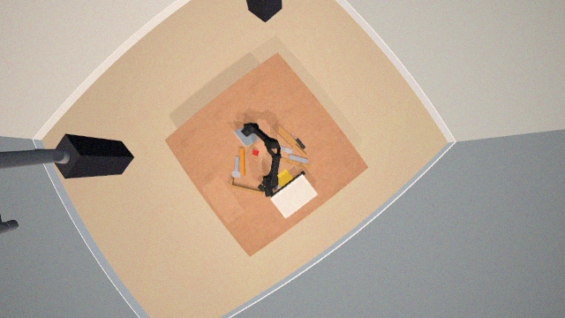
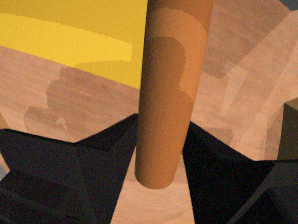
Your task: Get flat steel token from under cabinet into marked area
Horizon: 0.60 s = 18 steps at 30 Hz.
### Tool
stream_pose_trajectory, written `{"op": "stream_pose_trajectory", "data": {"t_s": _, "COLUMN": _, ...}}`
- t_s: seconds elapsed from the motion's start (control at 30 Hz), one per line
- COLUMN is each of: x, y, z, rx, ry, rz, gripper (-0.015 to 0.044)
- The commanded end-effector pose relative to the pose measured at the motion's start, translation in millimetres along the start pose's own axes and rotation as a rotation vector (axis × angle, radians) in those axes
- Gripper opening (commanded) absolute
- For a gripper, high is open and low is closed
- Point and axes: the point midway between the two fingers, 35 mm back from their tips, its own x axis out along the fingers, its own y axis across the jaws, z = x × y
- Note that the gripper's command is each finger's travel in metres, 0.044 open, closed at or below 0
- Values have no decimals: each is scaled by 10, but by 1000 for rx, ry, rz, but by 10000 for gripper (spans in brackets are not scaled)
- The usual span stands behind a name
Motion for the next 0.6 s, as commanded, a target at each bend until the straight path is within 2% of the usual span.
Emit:
{"op": "stream_pose_trajectory", "data": {"t_s": 0.0, "x": 10, "y": 81, "z": 15, "rx": -4, "ry": -4, "rz": 8, "gripper": 0}}
{"op": "stream_pose_trajectory", "data": {"t_s": 0.57, "x": 12, "y": 210, "z": 3, "rx": -4, "ry": -3, "rz": 9, "gripper": 0}}
